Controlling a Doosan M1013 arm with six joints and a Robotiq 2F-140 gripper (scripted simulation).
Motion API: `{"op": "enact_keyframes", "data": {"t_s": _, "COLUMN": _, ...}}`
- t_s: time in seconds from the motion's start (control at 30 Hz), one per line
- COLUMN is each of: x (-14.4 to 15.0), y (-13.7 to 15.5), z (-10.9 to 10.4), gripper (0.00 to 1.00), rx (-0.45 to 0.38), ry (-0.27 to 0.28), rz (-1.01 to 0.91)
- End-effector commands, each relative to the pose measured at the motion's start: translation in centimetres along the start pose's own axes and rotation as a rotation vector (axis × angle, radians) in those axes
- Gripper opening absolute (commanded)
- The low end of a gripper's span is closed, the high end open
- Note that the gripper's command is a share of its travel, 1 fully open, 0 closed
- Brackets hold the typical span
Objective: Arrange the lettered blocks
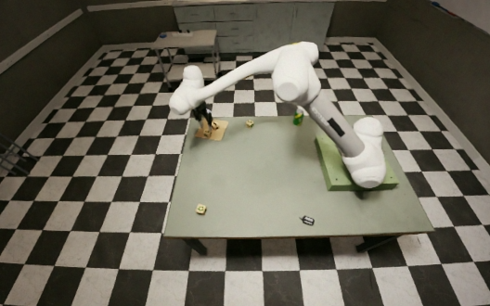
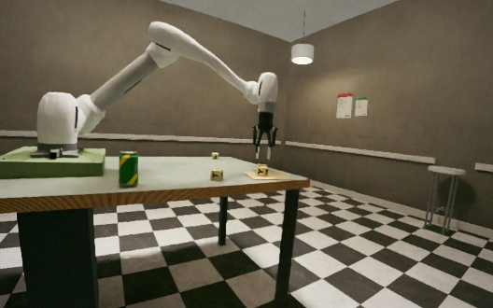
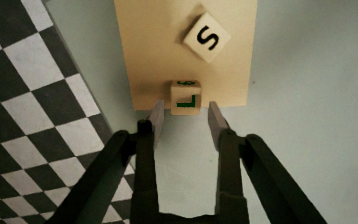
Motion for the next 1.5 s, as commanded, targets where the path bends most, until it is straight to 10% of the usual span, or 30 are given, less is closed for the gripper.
{"op": "enact_keyframes", "data": {"t_s": 0.0, "x": -0.1, "y": 0.0, "z": -1.2, "gripper": 0.44, "rx": 0.000, "ry": -0.002, "rz": 0.000}}
{"op": "enact_keyframes", "data": {"t_s": 0.23, "x": 0.0, "y": 0.0, "z": -2.0, "gripper": 0.44, "rx": 0.000, "ry": -0.002, "rz": 0.000}}
{"op": "enact_keyframes", "data": {"t_s": 0.27, "x": 0.0, "y": 0.0, "z": -2.0, "gripper": 1.00, "rx": 0.000, "ry": -0.002, "rz": 0.000}}
{"op": "enact_keyframes", "data": {"t_s": 1.07, "x": 0.0, "y": 0.0, "z": -2.0, "gripper": 1.00, "rx": 0.000, "ry": -0.002, "rz": 0.009}}
{"op": "enact_keyframes", "data": {"t_s": 1.47, "x": 0.5, "y": -1.5, "z": -2.2, "gripper": 1.00, "rx": -0.001, "ry": -0.002, "rz": 0.406}}
Point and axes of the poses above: the point where the finger pads meet when closed, its own z axis out along the fingers, its own x axis across the jaws, y = z × x, the point moved 5 cm from there along -z, back along the fingers, and after that the axes turned 6 degrees about -z, right-handed, at the moved point
